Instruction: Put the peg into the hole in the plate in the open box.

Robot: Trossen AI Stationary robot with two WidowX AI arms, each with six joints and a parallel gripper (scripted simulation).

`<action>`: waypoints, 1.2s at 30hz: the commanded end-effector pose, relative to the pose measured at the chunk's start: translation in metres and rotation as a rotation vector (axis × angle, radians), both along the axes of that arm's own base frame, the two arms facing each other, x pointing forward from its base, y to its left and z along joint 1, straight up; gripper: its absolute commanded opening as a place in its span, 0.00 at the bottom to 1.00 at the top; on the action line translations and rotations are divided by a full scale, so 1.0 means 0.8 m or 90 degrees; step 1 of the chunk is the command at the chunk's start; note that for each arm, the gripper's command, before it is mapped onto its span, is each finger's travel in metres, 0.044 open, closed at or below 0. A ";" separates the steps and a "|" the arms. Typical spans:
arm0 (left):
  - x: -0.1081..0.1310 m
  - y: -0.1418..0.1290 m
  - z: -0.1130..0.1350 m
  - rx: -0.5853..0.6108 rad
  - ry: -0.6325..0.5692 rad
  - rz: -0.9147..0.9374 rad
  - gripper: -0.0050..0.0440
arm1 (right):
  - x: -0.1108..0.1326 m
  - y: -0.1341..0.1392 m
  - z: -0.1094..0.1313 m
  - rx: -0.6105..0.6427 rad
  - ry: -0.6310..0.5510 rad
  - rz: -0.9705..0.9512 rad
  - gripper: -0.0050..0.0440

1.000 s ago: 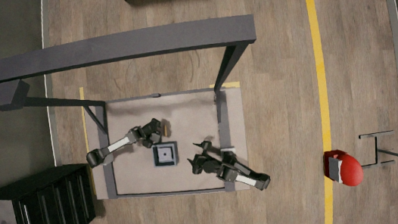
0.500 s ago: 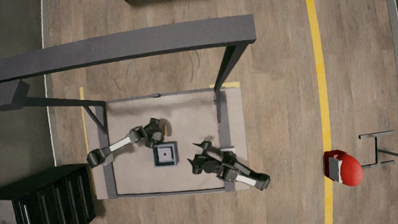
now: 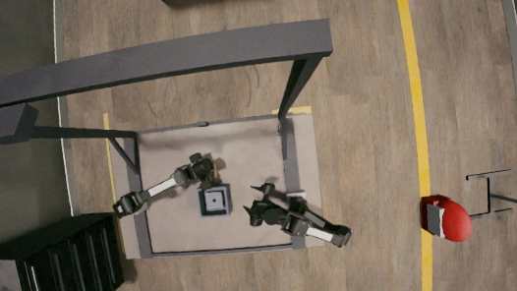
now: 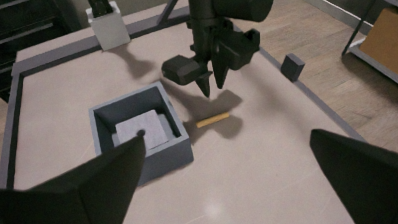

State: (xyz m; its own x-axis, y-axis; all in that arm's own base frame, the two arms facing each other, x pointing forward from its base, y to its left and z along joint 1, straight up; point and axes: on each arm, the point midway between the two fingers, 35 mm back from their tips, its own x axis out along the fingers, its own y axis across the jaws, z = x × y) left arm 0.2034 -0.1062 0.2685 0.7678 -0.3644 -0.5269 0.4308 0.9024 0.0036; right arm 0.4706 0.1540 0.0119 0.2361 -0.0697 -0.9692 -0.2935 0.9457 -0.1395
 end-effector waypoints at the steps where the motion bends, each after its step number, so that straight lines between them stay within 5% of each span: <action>1: 0.000 0.000 0.006 -0.006 -0.005 0.002 1.00 | 0.011 0.004 0.012 -0.006 0.003 0.103 0.45; 23: 0.000 0.000 0.006 -0.006 -0.005 0.002 1.00 | 0.028 0.023 -0.024 -0.102 0.110 0.662 0.45; 36: 0.000 0.000 0.006 -0.006 -0.005 0.002 1.00 | 0.025 0.019 -0.036 -0.112 0.140 0.729 0.45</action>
State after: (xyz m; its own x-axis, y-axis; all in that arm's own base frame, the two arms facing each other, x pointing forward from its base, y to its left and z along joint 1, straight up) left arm 0.2034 -0.1062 0.2685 0.7678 -0.3644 -0.5269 0.4308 0.9024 0.0036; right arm 0.4839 0.1670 -0.0314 0.0477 -0.0712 -0.9963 -0.9934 0.1011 -0.0548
